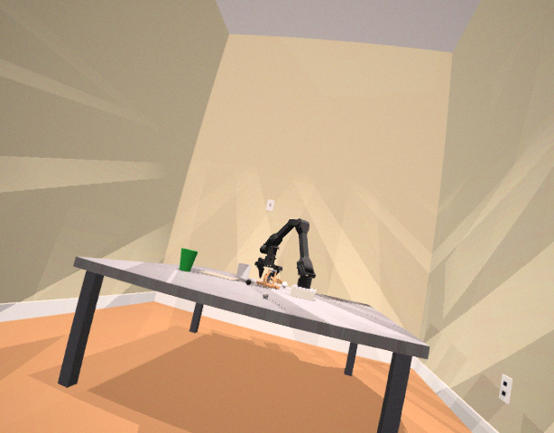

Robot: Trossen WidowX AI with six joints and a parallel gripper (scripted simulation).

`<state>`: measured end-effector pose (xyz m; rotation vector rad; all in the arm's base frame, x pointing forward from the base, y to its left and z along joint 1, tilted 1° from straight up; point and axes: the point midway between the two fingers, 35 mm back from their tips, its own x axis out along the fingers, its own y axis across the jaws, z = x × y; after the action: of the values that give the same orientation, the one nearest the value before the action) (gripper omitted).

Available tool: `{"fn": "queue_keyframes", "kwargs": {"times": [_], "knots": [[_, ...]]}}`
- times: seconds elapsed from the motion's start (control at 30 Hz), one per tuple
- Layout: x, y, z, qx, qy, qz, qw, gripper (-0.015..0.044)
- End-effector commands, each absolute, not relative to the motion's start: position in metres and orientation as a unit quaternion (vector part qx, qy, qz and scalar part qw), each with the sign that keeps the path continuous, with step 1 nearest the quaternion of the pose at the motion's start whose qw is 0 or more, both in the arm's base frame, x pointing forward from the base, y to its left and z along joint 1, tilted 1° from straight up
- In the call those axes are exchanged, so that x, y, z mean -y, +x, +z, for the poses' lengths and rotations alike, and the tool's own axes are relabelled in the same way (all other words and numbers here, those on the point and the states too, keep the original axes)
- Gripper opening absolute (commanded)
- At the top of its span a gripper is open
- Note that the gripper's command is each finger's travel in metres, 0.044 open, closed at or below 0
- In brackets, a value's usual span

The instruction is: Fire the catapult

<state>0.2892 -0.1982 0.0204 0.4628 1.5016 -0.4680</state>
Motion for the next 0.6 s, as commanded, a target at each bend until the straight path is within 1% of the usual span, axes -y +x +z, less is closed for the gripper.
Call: {"fn": "queue_keyframes", "kwargs": {"times": [0.0, 0.1, 0.5, 0.57], "knots": [[0.1968, 0.2872, 0.0129, -0.672, 0.209, -0.210, 0.679, 0.0440], [0.1968, 0.2872, 0.0129, -0.672, 0.209, -0.210, 0.679, 0.0440], [0.1977, 0.2886, 0.0163, -0.671, 0.207, -0.208, 0.681, 0.0125], [0.1977, 0.2886, 0.0163, -0.671, 0.207, -0.208, 0.681, 0.0112]]}}
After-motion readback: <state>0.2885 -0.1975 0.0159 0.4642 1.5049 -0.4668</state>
